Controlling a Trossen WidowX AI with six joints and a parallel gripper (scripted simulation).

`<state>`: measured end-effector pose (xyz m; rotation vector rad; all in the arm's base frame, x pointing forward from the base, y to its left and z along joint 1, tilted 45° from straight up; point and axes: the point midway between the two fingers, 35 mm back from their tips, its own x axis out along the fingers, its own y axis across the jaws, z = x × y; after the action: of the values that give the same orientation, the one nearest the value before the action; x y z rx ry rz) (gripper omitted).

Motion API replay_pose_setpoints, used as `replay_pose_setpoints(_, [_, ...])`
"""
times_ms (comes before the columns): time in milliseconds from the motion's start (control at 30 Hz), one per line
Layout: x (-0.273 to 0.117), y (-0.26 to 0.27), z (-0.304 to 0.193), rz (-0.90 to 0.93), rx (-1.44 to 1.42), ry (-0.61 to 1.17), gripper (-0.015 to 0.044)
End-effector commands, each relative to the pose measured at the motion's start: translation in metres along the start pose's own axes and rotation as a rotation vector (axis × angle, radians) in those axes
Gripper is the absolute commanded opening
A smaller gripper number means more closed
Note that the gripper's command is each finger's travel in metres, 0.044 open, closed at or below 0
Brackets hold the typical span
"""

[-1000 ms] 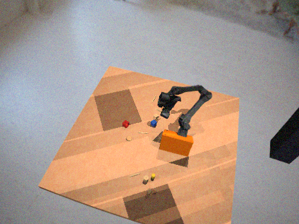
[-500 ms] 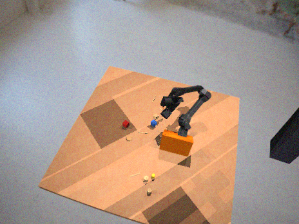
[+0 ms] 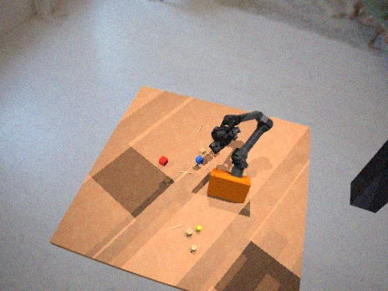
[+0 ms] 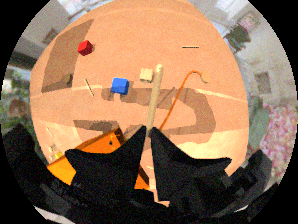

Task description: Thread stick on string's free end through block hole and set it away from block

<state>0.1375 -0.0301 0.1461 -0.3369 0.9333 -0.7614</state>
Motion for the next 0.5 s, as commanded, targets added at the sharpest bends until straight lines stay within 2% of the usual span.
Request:
replay_pose_setpoints(0, [0.0,0.001,0.001,0.003,-0.01,0.001,0.0])
replay_pose_setpoints(467, [0.01,0.001,0.001,-0.008,-0.008,0.058,0.0])
